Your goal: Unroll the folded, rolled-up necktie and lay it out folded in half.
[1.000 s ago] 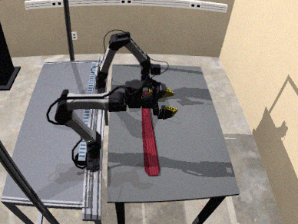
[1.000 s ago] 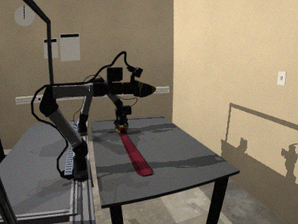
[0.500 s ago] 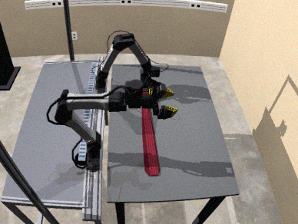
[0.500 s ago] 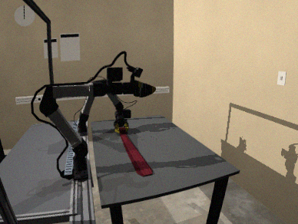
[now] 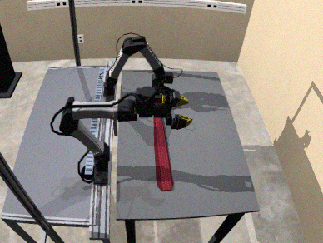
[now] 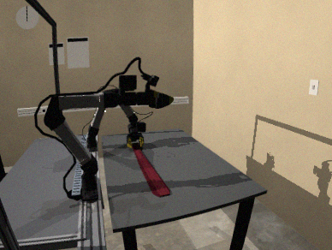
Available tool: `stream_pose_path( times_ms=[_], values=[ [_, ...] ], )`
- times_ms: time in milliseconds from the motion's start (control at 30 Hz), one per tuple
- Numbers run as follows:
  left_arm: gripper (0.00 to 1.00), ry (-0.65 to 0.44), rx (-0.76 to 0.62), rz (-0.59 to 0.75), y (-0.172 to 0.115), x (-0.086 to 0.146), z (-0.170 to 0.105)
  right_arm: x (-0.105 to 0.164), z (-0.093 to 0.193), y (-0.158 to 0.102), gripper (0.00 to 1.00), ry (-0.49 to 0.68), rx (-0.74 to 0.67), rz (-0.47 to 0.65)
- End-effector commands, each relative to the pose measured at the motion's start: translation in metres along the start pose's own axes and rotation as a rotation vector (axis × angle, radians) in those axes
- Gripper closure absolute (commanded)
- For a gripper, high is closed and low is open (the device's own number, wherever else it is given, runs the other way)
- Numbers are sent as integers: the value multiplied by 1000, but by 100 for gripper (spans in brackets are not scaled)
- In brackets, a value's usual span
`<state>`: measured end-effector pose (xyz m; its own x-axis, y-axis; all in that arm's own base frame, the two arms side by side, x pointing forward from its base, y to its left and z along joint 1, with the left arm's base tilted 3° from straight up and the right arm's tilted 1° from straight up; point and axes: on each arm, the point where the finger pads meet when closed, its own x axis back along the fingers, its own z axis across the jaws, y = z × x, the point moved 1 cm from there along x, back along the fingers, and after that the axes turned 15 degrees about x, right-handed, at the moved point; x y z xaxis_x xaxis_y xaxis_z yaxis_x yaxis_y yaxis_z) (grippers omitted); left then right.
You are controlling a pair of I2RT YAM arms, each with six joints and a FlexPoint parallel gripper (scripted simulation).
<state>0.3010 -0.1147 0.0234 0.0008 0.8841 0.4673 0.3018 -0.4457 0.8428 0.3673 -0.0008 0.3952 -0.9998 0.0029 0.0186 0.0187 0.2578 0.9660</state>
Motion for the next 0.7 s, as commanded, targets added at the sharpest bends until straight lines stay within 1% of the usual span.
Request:
stream_pose_path(
  times_ms=[0,233,433,533,667],
  values=[
    [35,9,-12,-16,15,10,2,0,0,0,0,0,0,0],
    [35,9,-12,-16,32,20,-3,0,0,0,0,0,0,0],
    [35,10,-11,-11,34,22,-4,0,0,0,0,0,0,0],
    [35,27,-11,53,34,24,-4,0,0,0,0,0,0,0],
    [35,77,-10,232,34,28,-4,0,0,0,0,0,0,0]
  ],
)
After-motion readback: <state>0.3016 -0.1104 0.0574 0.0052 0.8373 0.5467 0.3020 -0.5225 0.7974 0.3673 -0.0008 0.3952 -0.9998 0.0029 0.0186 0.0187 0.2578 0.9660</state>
